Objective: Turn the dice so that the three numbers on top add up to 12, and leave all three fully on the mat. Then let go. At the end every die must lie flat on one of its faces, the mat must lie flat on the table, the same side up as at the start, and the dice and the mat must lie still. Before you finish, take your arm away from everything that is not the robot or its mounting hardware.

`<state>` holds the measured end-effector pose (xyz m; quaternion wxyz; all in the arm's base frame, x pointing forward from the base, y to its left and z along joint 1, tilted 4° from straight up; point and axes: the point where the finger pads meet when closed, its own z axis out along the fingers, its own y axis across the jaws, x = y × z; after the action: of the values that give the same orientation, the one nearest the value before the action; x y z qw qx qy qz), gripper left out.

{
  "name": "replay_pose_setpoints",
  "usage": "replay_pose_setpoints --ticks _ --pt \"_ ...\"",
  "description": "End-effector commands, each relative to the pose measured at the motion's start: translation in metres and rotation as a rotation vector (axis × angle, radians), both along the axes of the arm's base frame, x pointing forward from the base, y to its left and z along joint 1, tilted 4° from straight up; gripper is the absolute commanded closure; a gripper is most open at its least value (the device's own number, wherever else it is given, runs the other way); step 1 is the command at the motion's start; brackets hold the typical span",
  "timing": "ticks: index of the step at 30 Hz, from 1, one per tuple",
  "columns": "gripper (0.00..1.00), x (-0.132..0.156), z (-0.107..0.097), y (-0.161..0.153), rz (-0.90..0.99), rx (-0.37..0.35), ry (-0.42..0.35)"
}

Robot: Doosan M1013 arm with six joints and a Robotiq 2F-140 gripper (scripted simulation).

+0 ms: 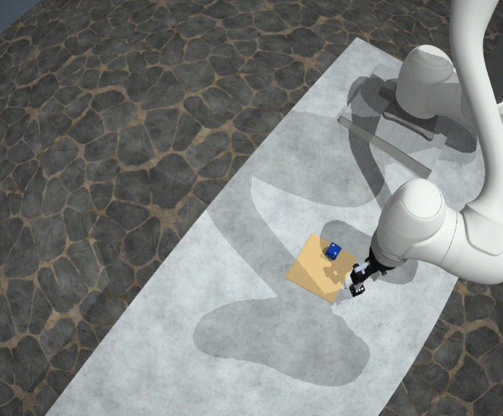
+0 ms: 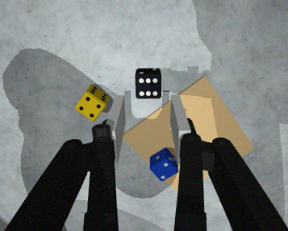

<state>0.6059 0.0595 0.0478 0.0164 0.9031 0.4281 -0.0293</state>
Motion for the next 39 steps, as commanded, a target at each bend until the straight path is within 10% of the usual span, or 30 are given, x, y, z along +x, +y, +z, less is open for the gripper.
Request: replay_pose_setpoints --ticks 1,39 --pt "0.72 0.000 0.000 0.000 0.000 0.000 0.000" --pt "0.72 -0.001 -0.022 -0.001 0.000 0.001 0.000"
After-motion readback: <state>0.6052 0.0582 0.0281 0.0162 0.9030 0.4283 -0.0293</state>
